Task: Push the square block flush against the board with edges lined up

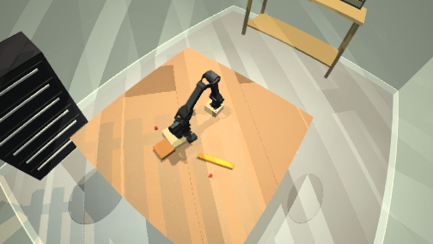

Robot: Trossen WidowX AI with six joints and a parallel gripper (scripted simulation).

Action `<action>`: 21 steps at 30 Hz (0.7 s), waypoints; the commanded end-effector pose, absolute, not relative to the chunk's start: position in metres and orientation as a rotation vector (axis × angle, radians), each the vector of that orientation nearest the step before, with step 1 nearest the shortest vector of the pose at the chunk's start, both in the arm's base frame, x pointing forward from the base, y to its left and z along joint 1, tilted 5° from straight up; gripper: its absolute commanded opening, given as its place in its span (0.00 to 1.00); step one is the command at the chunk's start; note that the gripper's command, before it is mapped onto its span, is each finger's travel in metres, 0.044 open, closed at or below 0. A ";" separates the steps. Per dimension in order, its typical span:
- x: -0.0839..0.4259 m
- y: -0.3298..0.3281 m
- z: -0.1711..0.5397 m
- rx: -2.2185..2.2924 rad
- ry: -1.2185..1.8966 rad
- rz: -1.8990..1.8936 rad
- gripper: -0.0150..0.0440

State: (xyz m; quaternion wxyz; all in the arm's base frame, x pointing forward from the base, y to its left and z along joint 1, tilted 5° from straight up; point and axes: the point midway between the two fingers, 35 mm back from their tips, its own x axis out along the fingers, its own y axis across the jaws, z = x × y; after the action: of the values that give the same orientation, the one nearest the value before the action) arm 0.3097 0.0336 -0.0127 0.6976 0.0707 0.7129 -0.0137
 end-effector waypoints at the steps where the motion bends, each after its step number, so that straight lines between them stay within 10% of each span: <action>1: 0.318 0.032 -0.013 0.153 1.580 -0.029 0.25; 21: 0.310 0.034 -0.013 0.153 1.581 -0.029 0.25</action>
State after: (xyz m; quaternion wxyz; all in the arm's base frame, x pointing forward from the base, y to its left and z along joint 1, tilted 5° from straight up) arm 0.3148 0.0333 -0.0145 0.6993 0.0690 0.7114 -0.0118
